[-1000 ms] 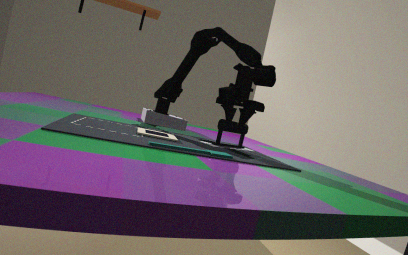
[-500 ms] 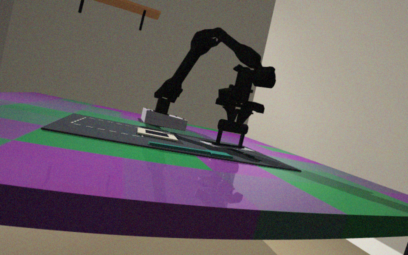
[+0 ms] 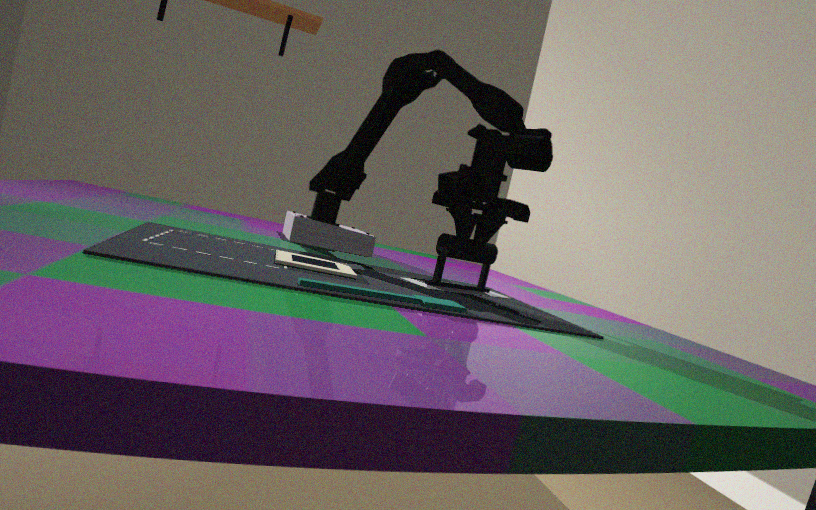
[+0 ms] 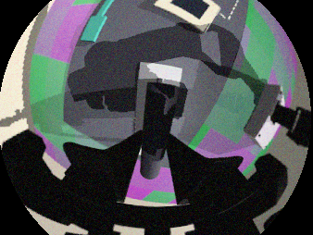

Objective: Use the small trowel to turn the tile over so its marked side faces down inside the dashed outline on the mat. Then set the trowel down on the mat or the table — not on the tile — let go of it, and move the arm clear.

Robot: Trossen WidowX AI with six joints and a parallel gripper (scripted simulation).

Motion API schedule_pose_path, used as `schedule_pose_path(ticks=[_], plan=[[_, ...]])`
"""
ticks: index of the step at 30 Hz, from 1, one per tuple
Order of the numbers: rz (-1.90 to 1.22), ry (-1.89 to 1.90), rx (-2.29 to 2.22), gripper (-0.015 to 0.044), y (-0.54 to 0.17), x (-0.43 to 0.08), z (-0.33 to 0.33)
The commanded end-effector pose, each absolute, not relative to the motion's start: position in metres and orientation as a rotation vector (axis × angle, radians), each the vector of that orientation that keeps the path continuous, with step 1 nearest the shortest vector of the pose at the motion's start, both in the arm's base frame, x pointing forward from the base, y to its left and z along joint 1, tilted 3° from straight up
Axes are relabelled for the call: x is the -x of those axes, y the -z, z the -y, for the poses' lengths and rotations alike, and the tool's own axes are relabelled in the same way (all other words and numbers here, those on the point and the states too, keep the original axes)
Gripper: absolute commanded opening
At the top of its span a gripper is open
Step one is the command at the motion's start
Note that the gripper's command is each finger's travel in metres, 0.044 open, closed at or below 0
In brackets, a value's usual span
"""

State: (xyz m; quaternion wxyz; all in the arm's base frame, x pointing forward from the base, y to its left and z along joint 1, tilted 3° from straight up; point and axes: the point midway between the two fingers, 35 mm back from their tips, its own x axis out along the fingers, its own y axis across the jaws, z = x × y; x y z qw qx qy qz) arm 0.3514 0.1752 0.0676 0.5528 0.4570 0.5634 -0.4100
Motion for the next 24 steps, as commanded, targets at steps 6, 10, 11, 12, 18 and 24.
schedule_pose_path(ticks=[6, 10, 11, 12, 18, 24], plan=[[-1.262, 1.106, -1.217, 0.013, -0.0675, -0.3515, -0.1753], [-1.212, 1.192, -1.302, 0.013, -0.0675, -0.3515, -0.1753], [-1.199, 1.213, -1.323, 0.013, -0.0675, -0.3515, -0.1753], [-1.186, 1.234, -1.344, 0.013, -0.0675, -0.3515, -0.1753], [-1.166, 1.265, -1.374, 0.013, -0.0675, -0.3515, -0.1753], [-1.166, 1.265, -1.374, 0.0261, -0.0675, -0.3515, -0.1753]])
